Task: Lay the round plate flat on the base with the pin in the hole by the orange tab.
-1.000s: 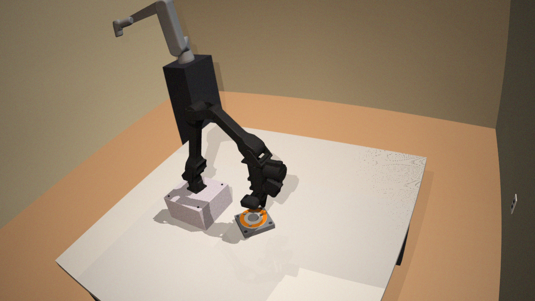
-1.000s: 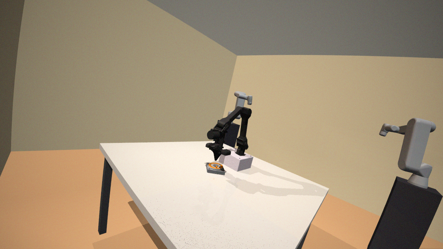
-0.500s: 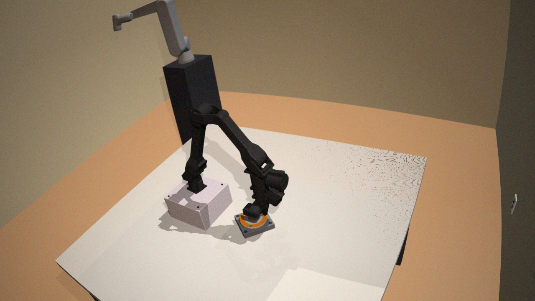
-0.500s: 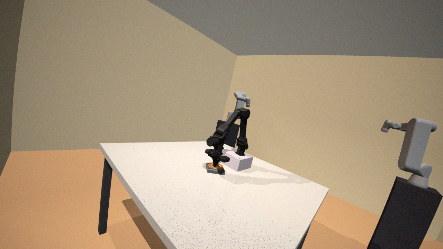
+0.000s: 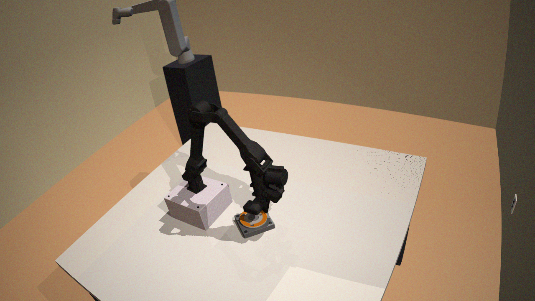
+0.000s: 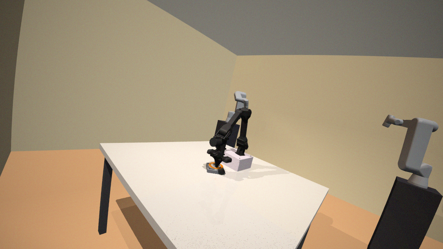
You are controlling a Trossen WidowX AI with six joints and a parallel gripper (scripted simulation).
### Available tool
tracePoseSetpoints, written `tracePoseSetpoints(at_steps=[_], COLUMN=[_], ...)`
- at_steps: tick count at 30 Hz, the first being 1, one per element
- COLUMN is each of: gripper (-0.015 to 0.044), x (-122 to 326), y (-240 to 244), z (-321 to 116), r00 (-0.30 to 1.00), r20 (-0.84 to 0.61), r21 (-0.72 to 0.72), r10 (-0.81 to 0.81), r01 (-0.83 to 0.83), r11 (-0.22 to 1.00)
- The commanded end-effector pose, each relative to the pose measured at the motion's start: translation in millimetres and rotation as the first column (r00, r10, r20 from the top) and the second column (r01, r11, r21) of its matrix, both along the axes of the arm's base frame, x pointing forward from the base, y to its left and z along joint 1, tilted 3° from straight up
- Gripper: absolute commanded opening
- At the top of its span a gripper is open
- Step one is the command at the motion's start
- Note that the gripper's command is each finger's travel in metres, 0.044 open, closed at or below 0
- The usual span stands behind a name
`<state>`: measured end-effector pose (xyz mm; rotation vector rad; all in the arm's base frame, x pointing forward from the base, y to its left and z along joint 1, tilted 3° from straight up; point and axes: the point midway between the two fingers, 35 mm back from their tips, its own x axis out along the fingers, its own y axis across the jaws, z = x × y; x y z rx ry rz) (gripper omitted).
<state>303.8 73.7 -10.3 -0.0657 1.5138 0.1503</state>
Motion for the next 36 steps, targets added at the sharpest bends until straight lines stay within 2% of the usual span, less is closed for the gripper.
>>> tracePoseSetpoints(at_steps=[1, 36], gripper=[0.0000, 0.0000], x=[-8, -41], y=[3, 9], z=[-2, -1], r00=[1.000, 1.000], r20=[-0.010, -0.013], r21=[-0.003, -0.002], r10=[-0.002, -0.002], r01=[0.002, 0.002], r11=[1.000, 1.000])
